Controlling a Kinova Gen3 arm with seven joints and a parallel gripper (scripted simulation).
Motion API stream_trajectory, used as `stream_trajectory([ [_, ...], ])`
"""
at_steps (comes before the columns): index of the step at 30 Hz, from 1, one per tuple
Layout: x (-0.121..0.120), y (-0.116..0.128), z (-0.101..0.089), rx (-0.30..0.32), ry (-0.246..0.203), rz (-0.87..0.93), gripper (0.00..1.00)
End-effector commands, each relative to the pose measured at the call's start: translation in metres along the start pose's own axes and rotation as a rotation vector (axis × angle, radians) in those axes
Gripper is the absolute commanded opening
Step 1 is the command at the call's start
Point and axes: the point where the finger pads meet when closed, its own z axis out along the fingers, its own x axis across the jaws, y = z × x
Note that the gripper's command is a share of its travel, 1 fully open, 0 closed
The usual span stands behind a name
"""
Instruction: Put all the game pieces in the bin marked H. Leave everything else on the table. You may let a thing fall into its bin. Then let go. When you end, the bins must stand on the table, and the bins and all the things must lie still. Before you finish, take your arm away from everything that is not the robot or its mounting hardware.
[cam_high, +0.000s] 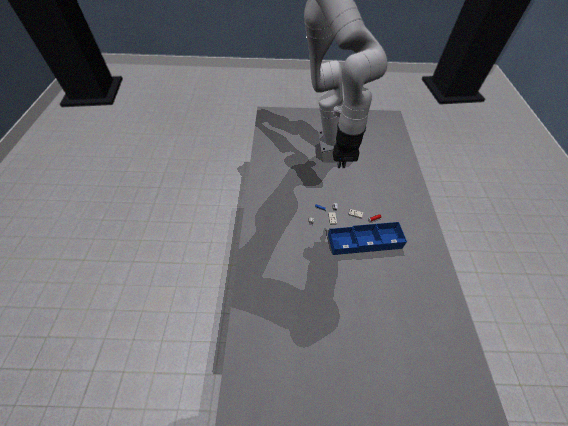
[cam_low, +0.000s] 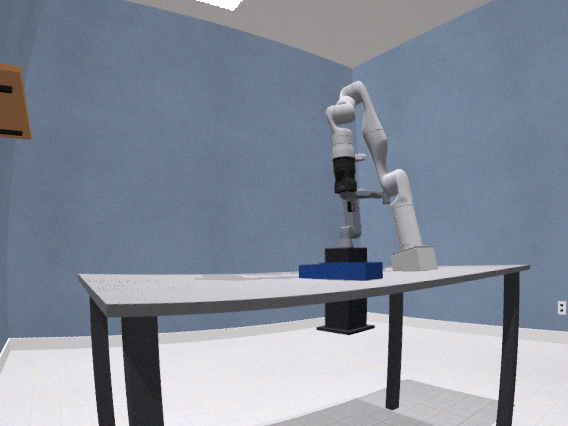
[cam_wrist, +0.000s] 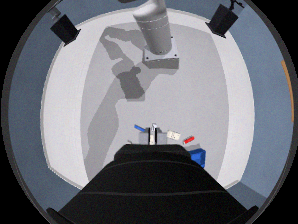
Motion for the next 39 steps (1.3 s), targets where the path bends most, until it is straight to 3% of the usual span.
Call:
stream_trajectory([
  [1, 0.008, 0.019, 0.006, 0.009, -0.008, 0.003, 0.31],
  [3, 0.013, 0.03, 0.007, -0.02, -0.019, 0.033, 0.31],
  [7, 0.019, 0.053, 0.012, -0.01, -0.026, 0.033, 0.31],
  [21, 0.021, 0.053, 0.012, -0.012, -0.018, 0.028, 0.31],
  [28, 0.02, 0.096, 0.055, -0.023, -0.014, 0.384, 0.31],
  [30, 0.02, 0.096, 0.055, -0.023, -0.014, 0.384, 0.31],
  [39, 0.018, 0.147, 0.109, -0.021, -0.006, 0.841, 0.31],
])
